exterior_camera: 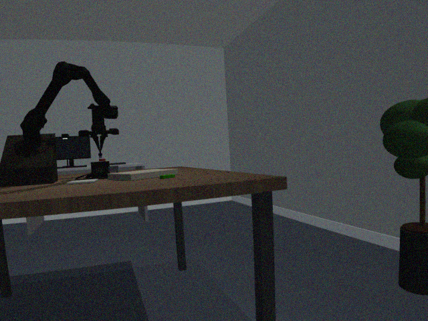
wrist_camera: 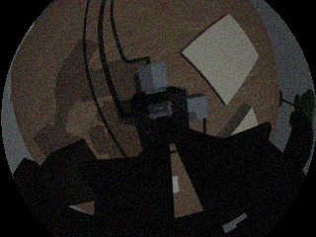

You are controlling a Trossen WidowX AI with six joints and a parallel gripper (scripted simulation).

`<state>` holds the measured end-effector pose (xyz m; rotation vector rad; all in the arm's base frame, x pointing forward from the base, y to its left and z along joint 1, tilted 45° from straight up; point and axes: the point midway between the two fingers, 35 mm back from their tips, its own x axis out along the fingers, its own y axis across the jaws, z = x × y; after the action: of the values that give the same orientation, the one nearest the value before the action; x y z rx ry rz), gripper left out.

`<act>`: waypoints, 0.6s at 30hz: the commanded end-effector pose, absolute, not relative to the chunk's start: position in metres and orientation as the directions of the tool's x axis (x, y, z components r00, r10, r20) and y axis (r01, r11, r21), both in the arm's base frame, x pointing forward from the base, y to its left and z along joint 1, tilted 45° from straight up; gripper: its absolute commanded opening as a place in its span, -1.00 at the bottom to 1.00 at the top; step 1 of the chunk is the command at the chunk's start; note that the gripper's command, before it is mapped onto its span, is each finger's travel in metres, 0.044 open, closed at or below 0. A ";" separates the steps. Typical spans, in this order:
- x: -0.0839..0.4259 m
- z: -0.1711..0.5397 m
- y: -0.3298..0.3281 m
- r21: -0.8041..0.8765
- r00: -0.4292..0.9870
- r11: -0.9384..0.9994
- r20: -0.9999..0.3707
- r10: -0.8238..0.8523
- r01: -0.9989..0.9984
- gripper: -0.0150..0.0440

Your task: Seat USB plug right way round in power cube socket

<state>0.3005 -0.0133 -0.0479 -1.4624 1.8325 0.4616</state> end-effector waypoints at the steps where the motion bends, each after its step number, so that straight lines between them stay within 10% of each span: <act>1: 0.299 -0.050 -0.014 -0.153 -0.085 0.284 -0.731 -0.677 -0.947 -0.49; 18: 0.299 -0.052 -0.014 -0.146 -0.083 0.278 -0.736 -0.672 -0.949 -0.49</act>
<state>0.3008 -0.0143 -0.0500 -1.4653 1.8276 0.4758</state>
